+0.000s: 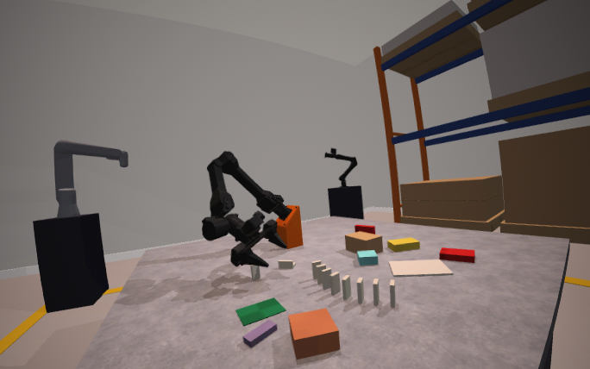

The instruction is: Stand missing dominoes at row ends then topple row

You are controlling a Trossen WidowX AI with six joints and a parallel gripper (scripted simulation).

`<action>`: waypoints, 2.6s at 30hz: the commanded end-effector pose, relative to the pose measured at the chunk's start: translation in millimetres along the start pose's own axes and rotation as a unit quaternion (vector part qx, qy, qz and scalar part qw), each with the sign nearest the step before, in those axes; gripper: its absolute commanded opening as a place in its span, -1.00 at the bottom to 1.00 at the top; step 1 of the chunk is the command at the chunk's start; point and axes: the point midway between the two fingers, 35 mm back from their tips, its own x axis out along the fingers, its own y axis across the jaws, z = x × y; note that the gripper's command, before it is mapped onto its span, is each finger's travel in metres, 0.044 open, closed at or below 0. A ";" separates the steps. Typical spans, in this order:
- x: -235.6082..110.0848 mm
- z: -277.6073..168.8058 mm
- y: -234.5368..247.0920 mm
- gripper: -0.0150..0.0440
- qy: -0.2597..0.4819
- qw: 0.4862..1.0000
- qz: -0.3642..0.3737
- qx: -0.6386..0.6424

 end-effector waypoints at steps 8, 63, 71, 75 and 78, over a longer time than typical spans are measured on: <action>-31.7 6.2 1.1 1.00 0.368 0.925 -0.085 0.034; -21.4 -42.9 -32.0 -0.13 0.457 0.874 -0.167 -0.001; -44.7 8.5 -17.1 -0.13 0.456 0.875 -0.162 0.004; -82.2 55.8 2.6 -0.13 0.456 0.874 -0.164 0.004; -92.0 64.8 7.1 -0.13 0.457 0.874 -0.166 0.003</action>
